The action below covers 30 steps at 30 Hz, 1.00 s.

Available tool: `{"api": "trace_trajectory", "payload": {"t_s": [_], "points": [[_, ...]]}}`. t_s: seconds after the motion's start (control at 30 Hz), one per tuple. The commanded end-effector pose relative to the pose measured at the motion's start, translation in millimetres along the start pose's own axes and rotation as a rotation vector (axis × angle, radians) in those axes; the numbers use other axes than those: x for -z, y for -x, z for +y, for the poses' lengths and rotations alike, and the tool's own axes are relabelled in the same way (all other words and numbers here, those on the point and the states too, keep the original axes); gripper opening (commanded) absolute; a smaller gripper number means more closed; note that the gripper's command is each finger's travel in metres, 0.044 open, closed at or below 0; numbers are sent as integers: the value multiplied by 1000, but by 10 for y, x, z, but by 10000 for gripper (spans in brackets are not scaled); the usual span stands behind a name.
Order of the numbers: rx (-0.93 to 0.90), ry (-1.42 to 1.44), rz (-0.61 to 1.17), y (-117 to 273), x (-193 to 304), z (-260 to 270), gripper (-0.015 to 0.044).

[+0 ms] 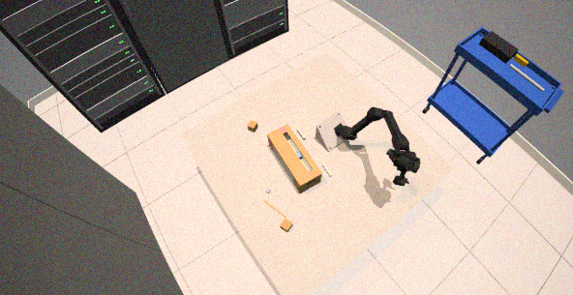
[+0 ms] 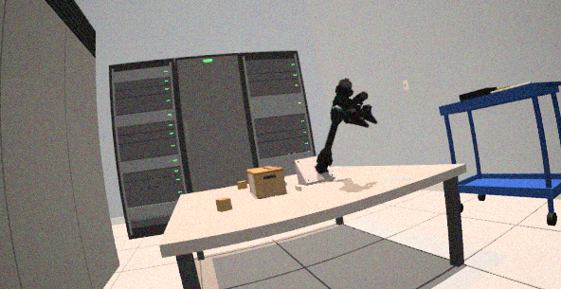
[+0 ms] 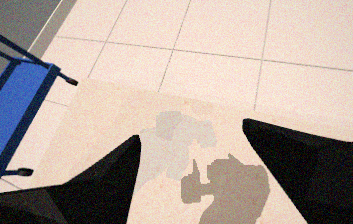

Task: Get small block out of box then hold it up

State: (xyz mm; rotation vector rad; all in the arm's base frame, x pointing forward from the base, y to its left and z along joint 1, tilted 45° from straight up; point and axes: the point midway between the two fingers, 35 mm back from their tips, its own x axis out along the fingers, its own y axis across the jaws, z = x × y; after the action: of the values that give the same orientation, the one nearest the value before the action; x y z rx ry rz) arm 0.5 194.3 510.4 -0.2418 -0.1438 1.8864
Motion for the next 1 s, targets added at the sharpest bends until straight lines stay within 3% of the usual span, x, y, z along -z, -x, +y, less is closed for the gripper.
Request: {"api": "trace_trajectory", "payload": {"t_s": [0.0,0.23,0.5,0.73,0.97], "points": [[139,16,128,-53,441,-622,400],[298,14,321,187,1171,-1414,400],[423,-37,532,831,2068,-2014,400],[482,-114,687,1581,2833,-2189,400],[478,-218,780,2326,3573,-2023,400]]}}
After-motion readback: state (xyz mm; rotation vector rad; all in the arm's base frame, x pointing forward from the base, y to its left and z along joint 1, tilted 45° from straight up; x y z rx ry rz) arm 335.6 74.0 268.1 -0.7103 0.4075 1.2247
